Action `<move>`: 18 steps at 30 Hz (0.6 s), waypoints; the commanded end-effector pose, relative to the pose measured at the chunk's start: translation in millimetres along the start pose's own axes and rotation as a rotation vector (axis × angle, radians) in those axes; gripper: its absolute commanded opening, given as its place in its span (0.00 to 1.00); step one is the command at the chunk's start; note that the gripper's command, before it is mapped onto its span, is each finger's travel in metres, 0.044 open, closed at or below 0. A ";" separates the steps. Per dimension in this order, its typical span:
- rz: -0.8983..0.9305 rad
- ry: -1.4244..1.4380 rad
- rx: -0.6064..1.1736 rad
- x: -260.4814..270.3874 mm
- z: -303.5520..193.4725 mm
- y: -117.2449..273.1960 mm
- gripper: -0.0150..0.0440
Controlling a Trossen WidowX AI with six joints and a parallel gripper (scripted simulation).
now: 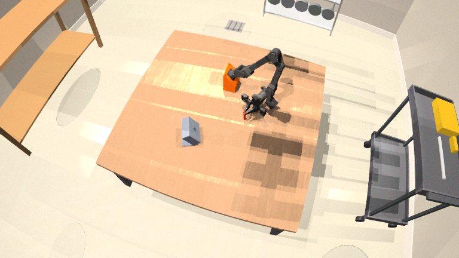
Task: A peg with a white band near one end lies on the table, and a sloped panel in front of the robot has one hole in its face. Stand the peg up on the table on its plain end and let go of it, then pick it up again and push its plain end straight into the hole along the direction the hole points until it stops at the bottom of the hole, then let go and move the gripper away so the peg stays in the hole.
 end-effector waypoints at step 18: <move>-0.009 -0.007 -0.023 -0.1 -1.4 1.5 0.44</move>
Point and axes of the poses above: the point midway between the two fingers, 35 mm back from their tips, its own y axis back along the fingers, its own x axis across the jaws, z = x × y, the point moved 1 cm from there along y, back along the fingers, and after that the axes turned 11 degrees about y, right-handed, at the moved point
